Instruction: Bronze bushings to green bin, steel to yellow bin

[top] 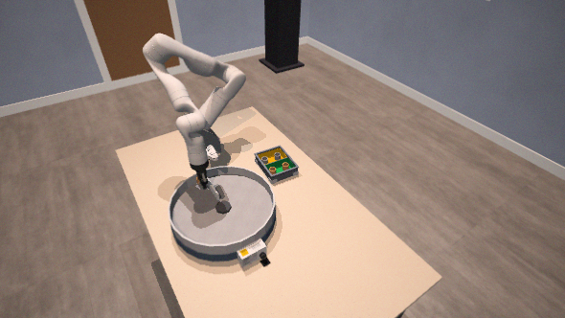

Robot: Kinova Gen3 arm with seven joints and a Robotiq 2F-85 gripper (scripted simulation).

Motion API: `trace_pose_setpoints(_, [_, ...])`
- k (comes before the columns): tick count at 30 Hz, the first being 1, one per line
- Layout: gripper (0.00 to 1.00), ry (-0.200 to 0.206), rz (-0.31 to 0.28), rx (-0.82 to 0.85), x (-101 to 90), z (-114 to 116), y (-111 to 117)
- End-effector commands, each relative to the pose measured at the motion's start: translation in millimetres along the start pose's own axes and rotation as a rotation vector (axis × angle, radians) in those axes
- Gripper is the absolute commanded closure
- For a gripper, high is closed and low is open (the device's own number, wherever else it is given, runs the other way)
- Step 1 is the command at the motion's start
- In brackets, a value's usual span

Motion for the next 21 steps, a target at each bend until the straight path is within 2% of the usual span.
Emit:
trace_pose_setpoints(1, [1.00, -0.001, -0.001, 0.002, -3.8, 0.4, -0.3])
trace_pose_setpoints(21, [1.00, -0.001, 0.000, 0.004, -12.3, 0.3, -0.2])
Point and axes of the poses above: the point where the finger pads meet when closed, its own x axis out along the fingers, its own z axis across the jaws, y = z × x, the point moved 4 cm from there along -x, back along the fingers, and after that the axes turned 3 degrees about -x, right-handed, at the moved point
